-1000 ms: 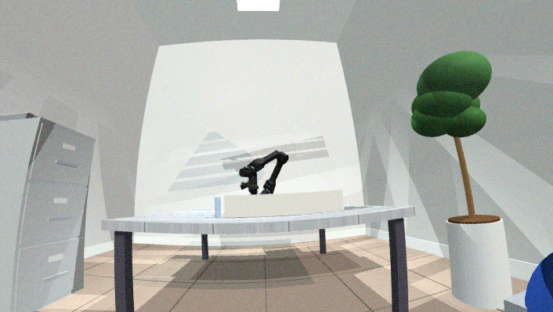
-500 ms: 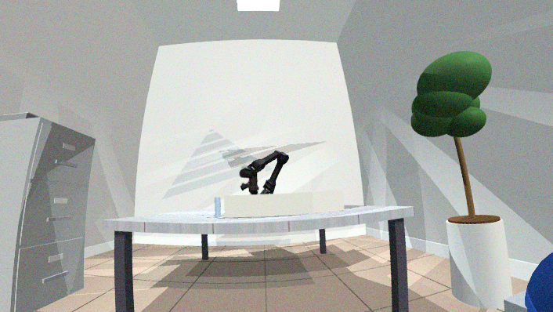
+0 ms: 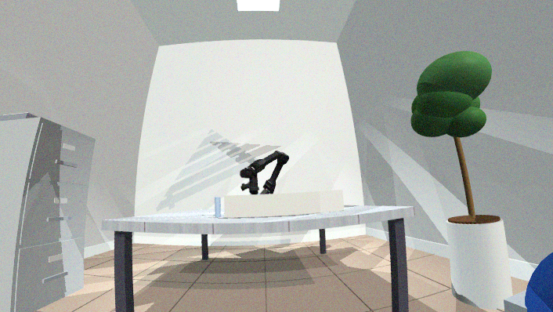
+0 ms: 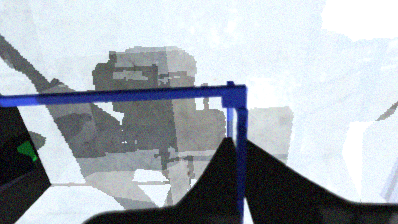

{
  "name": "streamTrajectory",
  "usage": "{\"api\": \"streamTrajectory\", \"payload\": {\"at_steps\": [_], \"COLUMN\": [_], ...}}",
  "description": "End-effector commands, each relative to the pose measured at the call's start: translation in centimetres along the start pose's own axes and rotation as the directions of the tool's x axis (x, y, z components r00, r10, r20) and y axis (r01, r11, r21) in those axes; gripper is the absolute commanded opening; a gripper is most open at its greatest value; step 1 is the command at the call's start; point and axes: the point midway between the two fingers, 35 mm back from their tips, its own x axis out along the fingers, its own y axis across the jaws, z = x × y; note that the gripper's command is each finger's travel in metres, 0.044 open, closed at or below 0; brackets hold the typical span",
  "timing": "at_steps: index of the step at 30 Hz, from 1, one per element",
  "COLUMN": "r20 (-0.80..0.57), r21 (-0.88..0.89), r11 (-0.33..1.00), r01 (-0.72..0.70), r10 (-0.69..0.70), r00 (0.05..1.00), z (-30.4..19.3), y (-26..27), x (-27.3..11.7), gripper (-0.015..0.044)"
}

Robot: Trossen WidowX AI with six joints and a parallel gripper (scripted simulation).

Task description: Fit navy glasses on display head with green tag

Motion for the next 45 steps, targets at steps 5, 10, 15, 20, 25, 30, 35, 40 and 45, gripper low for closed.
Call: {"api": "streamTrajectory", "payload": {"at_steps": [5,10,15,20,25,30,35,40,45], "r20": [0.004,0.004,0.004,0.002,0.001,0.001,0.001,0.001,0.001], "r21": [-0.006,-0.006,-0.006,-0.006,-0.006,-0.007,-0.007,-0.007,-0.007], "r11": [1.0,1.0,1.0,1.0,1.0,1.0,1.0,1.0,1.0], "r01": [-0.01,-0.008,0.001,0.004,0.004,0.004,0.004,0.004,0.003], "r10": [0.01,0.008,-0.001,-0.004,-0.004,-0.004,-0.004,-0.004,-0.003], "r00": [1.0,1.0,1.0,1.0,1.0,1.0,1.0,1.0,1.0], "z": [0.0,-0.1,-0.1,-0.1,-0.1,-0.1,-0.1,-0.1,-0.1], "y": [1.2,1.7,2.3,3.0,3.6,4.2,4.8,5.4,6.1], "x": [0.0,0.0,0.0,-0.1,-0.1,-0.1,-0.1,-0.1,-0.1], "gripper": [0.0,0.0,0.0,0.0,0.0,0.0,0.0,0.0,0.0]}}
